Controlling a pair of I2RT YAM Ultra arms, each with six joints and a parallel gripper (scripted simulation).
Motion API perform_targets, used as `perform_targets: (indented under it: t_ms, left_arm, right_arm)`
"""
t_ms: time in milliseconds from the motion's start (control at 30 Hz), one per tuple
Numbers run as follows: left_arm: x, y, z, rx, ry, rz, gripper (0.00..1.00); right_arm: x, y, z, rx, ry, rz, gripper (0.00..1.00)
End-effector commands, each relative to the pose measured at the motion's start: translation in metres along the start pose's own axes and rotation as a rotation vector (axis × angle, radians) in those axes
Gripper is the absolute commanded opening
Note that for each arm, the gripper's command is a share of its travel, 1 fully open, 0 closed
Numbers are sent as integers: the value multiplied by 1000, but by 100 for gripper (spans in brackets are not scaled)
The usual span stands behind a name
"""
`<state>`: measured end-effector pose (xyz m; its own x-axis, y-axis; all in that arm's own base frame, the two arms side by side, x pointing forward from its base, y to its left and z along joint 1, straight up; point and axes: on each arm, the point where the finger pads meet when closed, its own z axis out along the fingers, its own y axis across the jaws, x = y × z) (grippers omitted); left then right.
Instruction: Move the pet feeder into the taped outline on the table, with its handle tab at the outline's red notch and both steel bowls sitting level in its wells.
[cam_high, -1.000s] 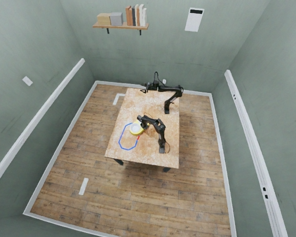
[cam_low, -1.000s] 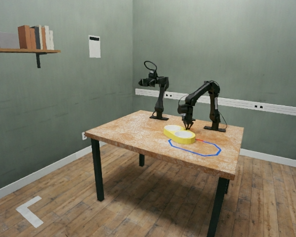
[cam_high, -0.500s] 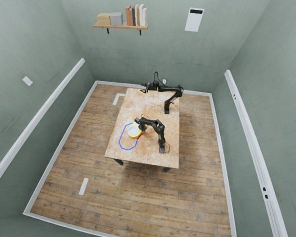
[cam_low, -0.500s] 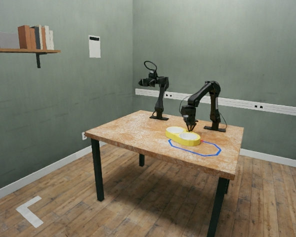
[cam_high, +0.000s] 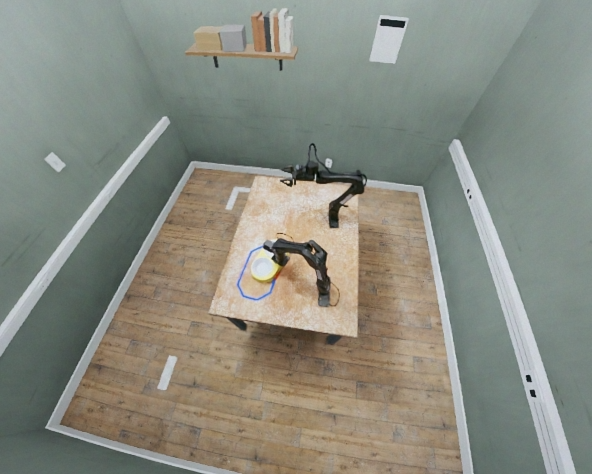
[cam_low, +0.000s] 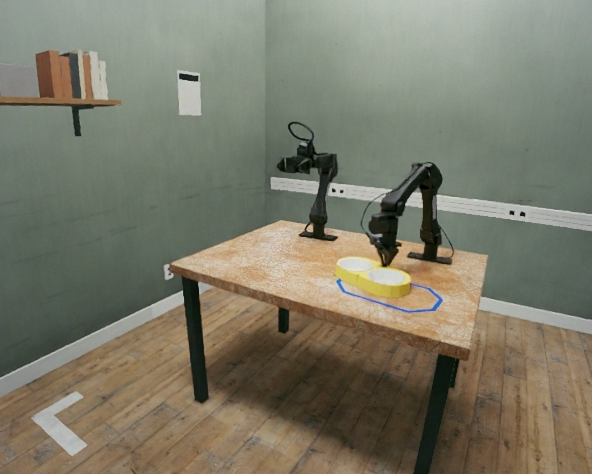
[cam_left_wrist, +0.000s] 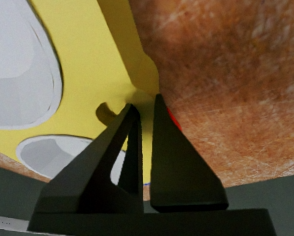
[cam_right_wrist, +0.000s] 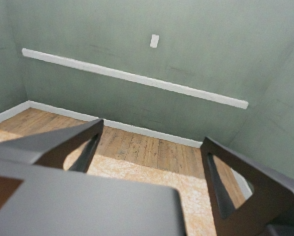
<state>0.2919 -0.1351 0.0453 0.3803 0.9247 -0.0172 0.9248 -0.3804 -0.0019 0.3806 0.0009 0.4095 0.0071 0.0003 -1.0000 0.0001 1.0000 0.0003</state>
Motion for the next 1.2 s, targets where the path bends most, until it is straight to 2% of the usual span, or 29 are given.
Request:
perform_targets:
  t_ms: [0, 1000, 1167]
  left_arm:
    - [12, 8, -4, -4, 14, -61, 16]
    - [86, 31, -5, -3, 13, -307, 16]
    - [87, 41, -12, -50, 15, -305, 16]
  right_arm:
    - [-20, 3, -1, -6, -47, -7, 100]
    - [-20, 3, -1, -6, -47, -7, 100]
    - [-20, 3, -1, -6, -47, -7, 100]
